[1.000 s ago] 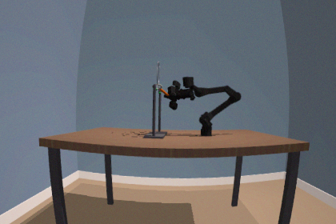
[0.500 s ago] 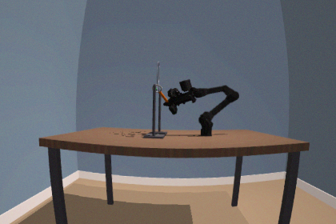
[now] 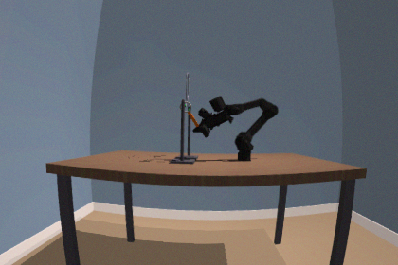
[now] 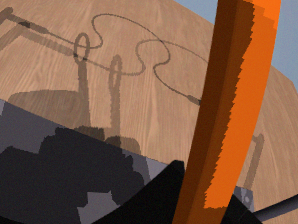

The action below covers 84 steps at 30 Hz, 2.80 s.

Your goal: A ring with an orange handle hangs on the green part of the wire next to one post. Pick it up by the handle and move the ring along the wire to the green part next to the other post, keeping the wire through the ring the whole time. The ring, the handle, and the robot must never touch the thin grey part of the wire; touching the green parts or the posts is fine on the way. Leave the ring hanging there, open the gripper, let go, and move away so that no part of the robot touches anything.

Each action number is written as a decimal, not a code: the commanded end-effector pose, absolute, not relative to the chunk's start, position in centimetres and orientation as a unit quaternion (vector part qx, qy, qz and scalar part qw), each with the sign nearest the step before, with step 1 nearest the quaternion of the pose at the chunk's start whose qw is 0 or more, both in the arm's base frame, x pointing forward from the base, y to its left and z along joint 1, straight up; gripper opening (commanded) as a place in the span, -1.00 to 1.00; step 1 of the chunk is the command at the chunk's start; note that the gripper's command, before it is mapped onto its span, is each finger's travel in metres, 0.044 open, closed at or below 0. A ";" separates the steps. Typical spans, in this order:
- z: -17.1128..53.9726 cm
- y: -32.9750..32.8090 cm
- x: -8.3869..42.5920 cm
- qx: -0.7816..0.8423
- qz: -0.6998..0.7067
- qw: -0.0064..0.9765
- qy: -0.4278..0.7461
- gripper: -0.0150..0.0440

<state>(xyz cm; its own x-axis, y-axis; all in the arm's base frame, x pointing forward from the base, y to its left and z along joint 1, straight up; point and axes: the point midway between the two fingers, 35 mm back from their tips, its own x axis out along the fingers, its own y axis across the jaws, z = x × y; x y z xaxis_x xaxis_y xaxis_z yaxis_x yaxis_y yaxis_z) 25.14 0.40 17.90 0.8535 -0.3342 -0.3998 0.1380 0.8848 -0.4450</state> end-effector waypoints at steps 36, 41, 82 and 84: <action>17.0 8.9 25.5 -0.007 -0.076 0.965 0.251 -1.00; 17.0 9.4 25.5 -0.006 -0.076 0.965 0.250 -1.00; 16.4 12.9 25.6 -0.004 -0.075 0.966 0.249 -1.00; 16.1 12.9 25.7 -0.004 -0.075 0.966 0.249 -1.00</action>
